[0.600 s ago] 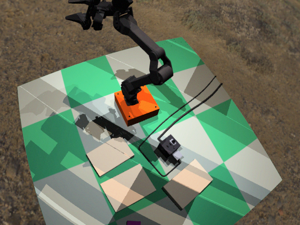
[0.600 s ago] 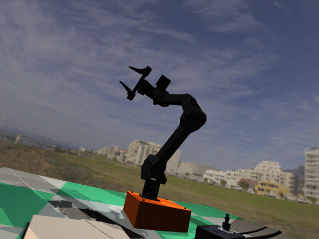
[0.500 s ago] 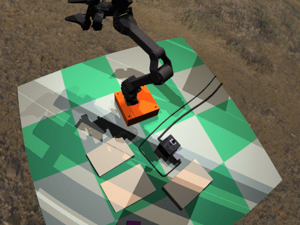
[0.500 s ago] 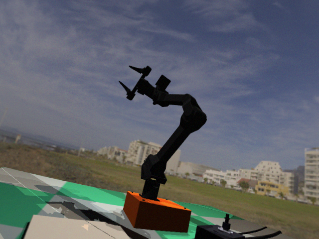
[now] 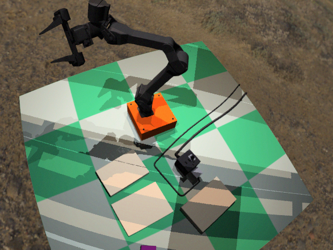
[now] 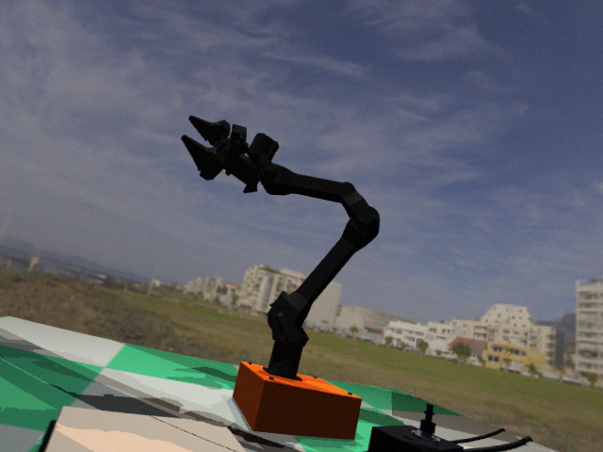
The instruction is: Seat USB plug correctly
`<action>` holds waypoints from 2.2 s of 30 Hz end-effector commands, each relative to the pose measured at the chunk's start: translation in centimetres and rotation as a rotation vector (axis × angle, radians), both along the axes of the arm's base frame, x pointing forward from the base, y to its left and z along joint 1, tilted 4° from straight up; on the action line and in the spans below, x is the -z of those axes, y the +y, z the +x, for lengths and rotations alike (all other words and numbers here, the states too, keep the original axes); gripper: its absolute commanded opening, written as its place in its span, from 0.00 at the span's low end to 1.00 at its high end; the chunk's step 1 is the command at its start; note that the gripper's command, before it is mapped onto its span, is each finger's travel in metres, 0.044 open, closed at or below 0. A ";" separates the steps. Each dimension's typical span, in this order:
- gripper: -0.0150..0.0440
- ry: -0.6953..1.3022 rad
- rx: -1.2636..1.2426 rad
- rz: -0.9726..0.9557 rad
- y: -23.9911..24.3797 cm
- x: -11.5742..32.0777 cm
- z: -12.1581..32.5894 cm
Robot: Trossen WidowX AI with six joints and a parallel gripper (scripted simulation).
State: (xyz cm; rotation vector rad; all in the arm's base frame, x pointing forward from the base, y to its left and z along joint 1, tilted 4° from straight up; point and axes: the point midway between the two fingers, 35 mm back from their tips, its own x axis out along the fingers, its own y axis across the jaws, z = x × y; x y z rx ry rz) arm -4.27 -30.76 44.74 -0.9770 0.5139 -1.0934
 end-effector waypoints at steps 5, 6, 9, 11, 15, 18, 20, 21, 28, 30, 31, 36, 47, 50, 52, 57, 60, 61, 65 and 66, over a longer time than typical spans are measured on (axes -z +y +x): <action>1.00 -0.312 -0.188 0.283 -3.1 2.9 7.6; 1.00 -0.357 -0.211 0.338 -3.4 3.6 8.7; 1.00 -0.481 -0.279 0.520 -4.0 5.6 12.7; 1.00 -0.552 -0.317 0.651 -4.1 7.1 15.8; 1.00 -0.657 -0.367 0.884 -3.2 9.9 21.5; 1.00 -0.693 -0.374 0.994 -2.4 11.2 23.9; 1.00 -0.730 -0.363 1.143 -1.2 12.9 26.8; 1.00 -0.744 -0.350 1.222 -0.4 13.9 28.2; 1.00 -0.727 -0.208 1.705 8.1 20.1 36.2; 1.00 -0.700 -0.108 1.808 10.8 22.0 37.8; 1.00 -0.685 -0.059 1.851 12.2 22.9 38.4; 1.00 -0.561 0.178 2.016 20.0 26.6 40.8; 1.00 -0.318 0.785 1.933 36.1 33.5 37.6; 1.00 -0.309 0.909 1.820 39.0 34.7 35.6; 1.00 -0.317 0.952 1.769 39.9 35.1 34.7; 1.00 -0.318 0.957 1.763 40.2 35.1 34.7; 1.00 -0.318 0.957 1.763 40.2 35.2 34.7; 1.00 -0.318 0.957 1.763 40.2 35.2 34.7; 1.00 -0.318 0.957 1.763 40.2 35.6 34.7; 1.00 -0.318 0.957 1.763 40.3 35.7 34.7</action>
